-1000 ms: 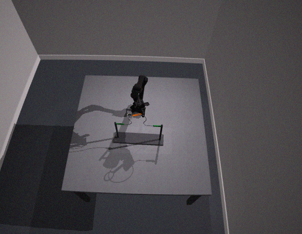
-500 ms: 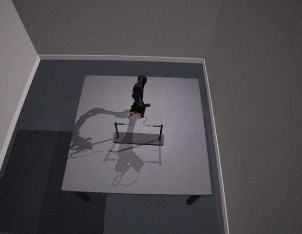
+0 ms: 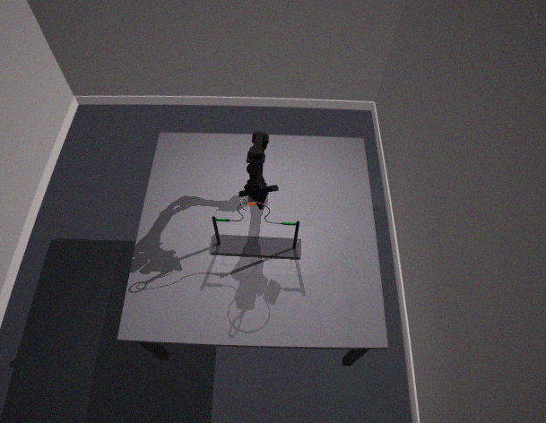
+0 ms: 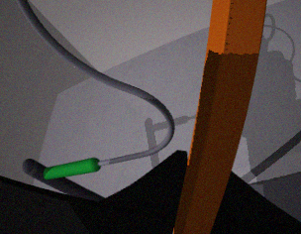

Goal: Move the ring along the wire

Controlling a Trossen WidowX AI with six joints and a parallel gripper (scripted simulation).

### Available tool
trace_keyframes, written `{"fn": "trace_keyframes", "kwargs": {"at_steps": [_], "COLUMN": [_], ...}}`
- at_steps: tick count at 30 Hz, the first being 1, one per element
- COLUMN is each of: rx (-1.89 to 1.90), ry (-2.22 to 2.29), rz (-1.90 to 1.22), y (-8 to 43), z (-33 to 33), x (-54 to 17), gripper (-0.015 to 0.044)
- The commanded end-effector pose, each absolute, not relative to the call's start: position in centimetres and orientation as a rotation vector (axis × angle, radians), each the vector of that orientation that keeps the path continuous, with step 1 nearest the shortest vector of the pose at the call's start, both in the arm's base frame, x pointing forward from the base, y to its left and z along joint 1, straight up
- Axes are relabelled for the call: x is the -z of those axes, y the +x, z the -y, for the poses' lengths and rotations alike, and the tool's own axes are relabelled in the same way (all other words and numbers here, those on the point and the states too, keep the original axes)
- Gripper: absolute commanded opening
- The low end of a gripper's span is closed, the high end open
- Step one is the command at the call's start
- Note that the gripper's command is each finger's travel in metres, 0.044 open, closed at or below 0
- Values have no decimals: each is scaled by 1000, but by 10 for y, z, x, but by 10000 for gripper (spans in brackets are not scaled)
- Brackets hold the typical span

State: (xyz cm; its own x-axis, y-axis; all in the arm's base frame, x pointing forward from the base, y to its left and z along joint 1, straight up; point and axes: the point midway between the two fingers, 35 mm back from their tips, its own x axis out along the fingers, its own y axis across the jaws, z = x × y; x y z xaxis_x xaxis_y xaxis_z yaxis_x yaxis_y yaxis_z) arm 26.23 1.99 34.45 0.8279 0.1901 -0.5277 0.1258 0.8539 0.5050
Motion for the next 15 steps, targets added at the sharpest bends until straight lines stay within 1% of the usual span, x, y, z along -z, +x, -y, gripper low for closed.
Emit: {"fn": "trace_keyframes", "kwargs": {"at_steps": [1,15], "rx": [-17,44], "ry": [494,307], "rz": [-594,-591], "y": [262,262], "z": [-18,-10], "x": [-346,-343], "gripper": [-150,-150]}}
